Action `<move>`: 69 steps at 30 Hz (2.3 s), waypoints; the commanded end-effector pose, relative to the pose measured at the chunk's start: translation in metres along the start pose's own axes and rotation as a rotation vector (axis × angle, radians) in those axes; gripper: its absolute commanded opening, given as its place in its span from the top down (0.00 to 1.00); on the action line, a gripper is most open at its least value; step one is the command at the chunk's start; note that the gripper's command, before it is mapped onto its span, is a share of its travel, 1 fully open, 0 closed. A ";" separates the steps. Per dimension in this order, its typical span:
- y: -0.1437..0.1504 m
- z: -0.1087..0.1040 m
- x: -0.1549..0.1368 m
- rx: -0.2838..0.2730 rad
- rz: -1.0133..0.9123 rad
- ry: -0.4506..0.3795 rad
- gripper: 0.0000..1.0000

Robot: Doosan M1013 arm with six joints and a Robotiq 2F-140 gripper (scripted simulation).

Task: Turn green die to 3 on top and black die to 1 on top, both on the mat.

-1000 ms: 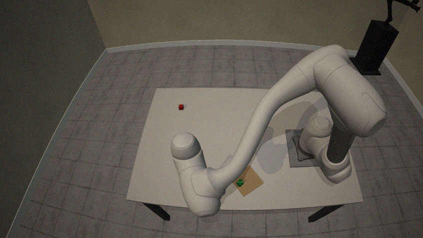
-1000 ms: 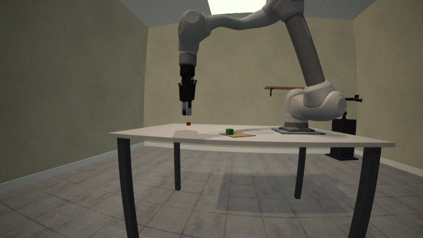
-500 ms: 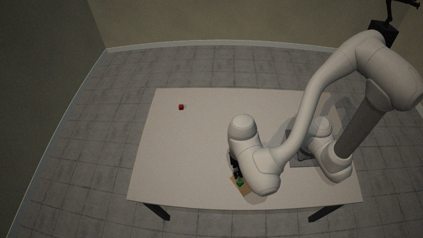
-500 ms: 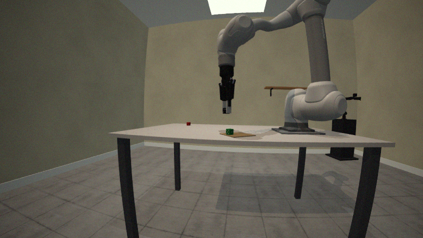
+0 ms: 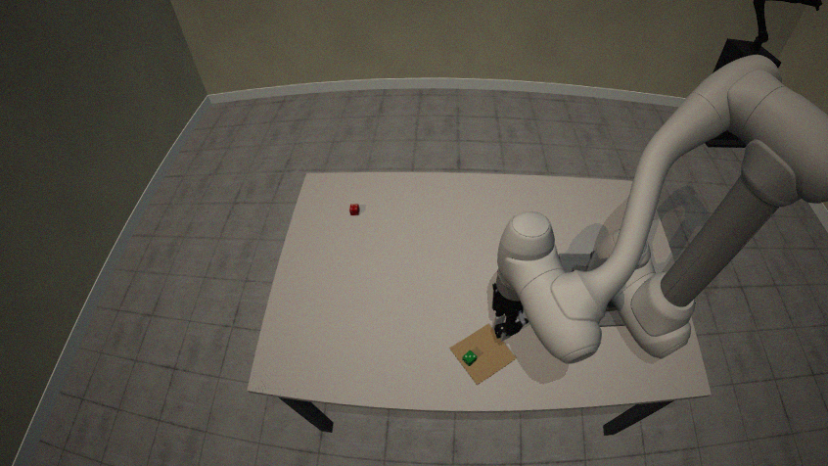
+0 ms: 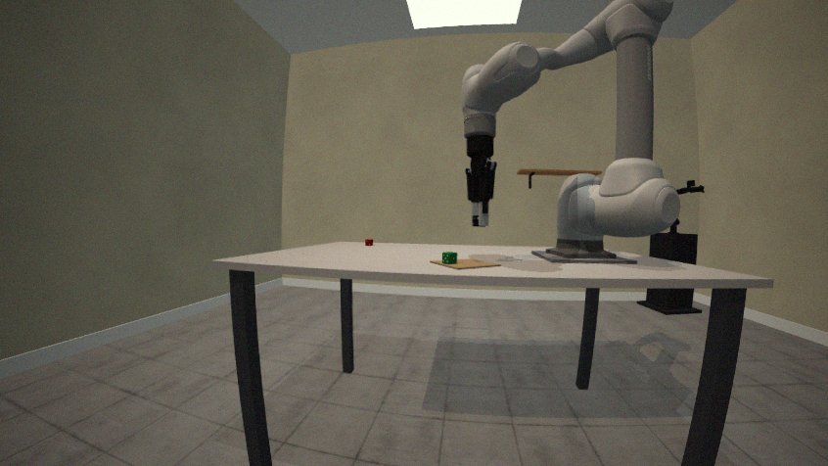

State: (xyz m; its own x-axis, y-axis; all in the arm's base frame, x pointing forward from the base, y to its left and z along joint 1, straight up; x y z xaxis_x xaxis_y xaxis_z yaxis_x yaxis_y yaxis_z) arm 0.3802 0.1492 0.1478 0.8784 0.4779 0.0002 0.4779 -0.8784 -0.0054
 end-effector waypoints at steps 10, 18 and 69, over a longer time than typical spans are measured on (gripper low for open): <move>0.000 0.006 0.000 0.000 0.000 0.000 0.76; 0.000 0.027 0.000 0.000 0.000 0.000 0.76; 0.000 0.096 0.000 0.000 0.000 0.000 0.76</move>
State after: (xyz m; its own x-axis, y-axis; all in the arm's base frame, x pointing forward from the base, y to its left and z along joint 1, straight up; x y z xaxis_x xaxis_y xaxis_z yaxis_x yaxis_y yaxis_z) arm 0.3800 0.1498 0.0519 0.8784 0.4779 0.0002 0.4779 -0.8784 -0.0054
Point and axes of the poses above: the point where the finger pads meet when closed, its own z axis out along the fingers, its own y axis across the jaws, x = y × z, the point moved 2 cm from there along -z, back along the fingers, and after that the axes turned 7 degrees about -z, right-handed, at the moved point
